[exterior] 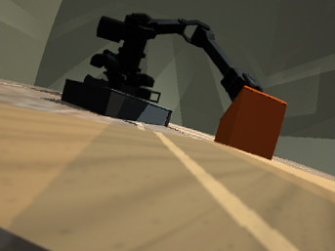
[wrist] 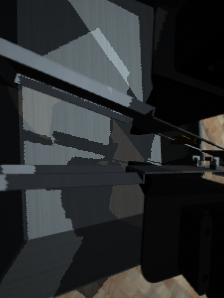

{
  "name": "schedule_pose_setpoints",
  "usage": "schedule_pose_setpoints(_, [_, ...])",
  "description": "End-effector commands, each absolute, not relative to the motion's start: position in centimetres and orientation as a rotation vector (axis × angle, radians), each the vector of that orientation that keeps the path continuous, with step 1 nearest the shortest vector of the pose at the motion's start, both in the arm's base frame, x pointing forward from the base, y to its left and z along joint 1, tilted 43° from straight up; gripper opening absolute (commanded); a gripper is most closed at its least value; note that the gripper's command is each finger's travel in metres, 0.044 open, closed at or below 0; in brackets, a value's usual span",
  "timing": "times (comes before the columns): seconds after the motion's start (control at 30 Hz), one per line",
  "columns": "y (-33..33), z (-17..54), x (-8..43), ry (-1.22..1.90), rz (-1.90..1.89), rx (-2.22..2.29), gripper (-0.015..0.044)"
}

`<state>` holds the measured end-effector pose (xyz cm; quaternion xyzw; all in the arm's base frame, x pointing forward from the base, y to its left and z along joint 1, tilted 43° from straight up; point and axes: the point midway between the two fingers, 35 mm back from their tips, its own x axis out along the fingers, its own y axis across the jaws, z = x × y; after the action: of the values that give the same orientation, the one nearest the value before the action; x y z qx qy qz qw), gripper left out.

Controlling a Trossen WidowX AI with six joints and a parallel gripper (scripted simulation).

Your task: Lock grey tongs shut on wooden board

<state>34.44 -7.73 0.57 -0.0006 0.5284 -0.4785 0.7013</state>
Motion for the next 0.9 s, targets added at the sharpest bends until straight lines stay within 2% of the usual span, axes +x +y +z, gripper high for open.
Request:
schedule_pose_setpoints(0.0, [-7.73, 0.60, 34.48, 1.174, -1.066, 0.000, 0.0115])
schedule_pose_setpoints(0.5, [-7.73, 0.60, 34.48, 1.174, -1.066, 0.000, 0.0015])
schedule_pose_setpoints(0.7, [-7.73, 0.60, 34.48, 1.174, -1.066, 0.000, -0.0143])
schedule_pose_setpoints(0.87, [-7.52, 0.80, 34.55, 1.175, -1.065, 0.000, -0.0150])
